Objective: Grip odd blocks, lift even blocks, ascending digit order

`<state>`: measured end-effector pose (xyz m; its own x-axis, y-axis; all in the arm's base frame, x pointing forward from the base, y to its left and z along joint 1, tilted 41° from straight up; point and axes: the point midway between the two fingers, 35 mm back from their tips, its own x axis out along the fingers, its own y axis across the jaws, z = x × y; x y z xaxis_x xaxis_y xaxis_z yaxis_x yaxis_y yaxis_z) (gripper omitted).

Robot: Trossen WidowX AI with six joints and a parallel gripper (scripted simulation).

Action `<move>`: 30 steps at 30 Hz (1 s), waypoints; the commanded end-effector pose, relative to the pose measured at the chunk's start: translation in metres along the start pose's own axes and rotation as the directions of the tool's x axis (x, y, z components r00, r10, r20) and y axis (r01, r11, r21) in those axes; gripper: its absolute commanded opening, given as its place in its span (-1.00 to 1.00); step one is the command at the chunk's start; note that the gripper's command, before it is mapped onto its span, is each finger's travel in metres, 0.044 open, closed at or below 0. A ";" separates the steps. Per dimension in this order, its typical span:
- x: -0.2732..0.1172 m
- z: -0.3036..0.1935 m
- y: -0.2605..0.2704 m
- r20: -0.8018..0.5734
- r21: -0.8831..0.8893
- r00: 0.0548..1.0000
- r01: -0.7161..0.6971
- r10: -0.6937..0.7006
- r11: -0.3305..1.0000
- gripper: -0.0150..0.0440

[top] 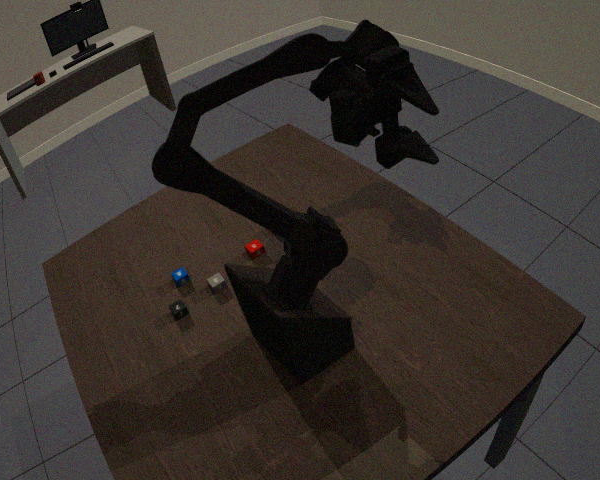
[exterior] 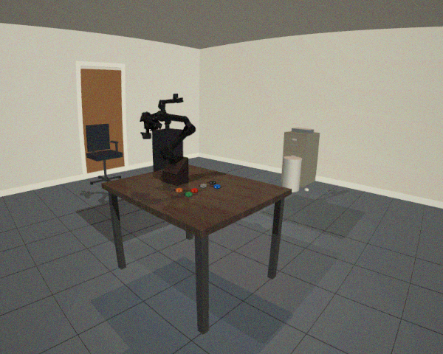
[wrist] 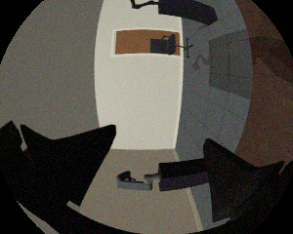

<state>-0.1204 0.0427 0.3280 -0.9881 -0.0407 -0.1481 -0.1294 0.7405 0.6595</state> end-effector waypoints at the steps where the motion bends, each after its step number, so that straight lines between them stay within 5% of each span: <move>1: 0.001 -0.002 -0.002 -0.006 -0.002 1.000 0.009 -0.009 1.000 0.86; 7: 0.018 -0.039 -0.049 -0.104 -0.309 0.970 0.180 -0.221 0.934 0.86; 14: 0.014 -0.073 -0.110 -0.162 -0.748 0.882 0.183 -0.443 0.638 0.86; 22: -0.019 -0.097 -0.179 -0.181 -0.982 0.735 -0.098 -0.654 0.162 0.86; 30: -0.074 -0.099 -0.240 -0.153 -0.806 0.567 -0.546 -0.809 -0.230 0.86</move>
<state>-0.0498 -0.1846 0.2686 -0.5387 -0.7039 -0.4630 0.3065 -0.6756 0.6705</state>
